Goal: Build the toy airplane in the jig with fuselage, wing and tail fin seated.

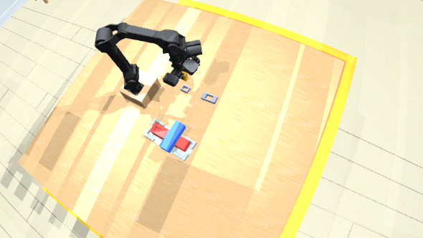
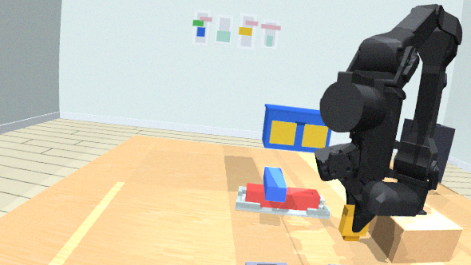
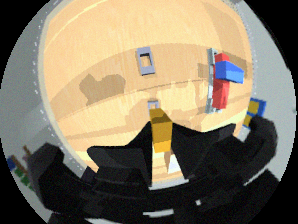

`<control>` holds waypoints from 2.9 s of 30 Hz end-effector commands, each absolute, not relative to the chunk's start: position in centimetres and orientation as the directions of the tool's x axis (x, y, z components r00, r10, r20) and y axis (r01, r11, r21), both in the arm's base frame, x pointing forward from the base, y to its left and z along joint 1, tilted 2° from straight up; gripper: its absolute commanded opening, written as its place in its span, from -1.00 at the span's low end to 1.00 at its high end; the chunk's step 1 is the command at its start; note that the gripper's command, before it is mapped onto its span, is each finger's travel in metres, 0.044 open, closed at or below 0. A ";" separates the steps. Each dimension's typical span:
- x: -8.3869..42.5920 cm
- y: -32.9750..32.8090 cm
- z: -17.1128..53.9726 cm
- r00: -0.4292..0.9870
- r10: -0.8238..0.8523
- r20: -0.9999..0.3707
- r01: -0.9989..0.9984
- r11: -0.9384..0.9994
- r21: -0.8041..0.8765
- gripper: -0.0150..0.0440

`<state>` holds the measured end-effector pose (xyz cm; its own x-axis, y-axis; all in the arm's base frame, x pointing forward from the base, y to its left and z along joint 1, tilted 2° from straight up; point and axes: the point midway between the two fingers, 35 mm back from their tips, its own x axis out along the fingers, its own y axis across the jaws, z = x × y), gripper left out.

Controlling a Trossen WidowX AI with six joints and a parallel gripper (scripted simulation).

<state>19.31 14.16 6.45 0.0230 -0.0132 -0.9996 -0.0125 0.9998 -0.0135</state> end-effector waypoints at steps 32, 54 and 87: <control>21.1 9.5 10.8 0.030 -0.021 -0.999 0.003 1.000 -0.021 -0.49; 23.1 2.6 9.5 0.032 -0.025 -0.999 0.000 1.000 -0.025 -0.49; 21.8 -8.0 7.8 0.033 -0.037 -0.999 -0.005 0.999 -0.038 -0.49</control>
<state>22.16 -7.34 8.02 0.0358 -0.0411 -0.9985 -0.0013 0.9992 -0.0412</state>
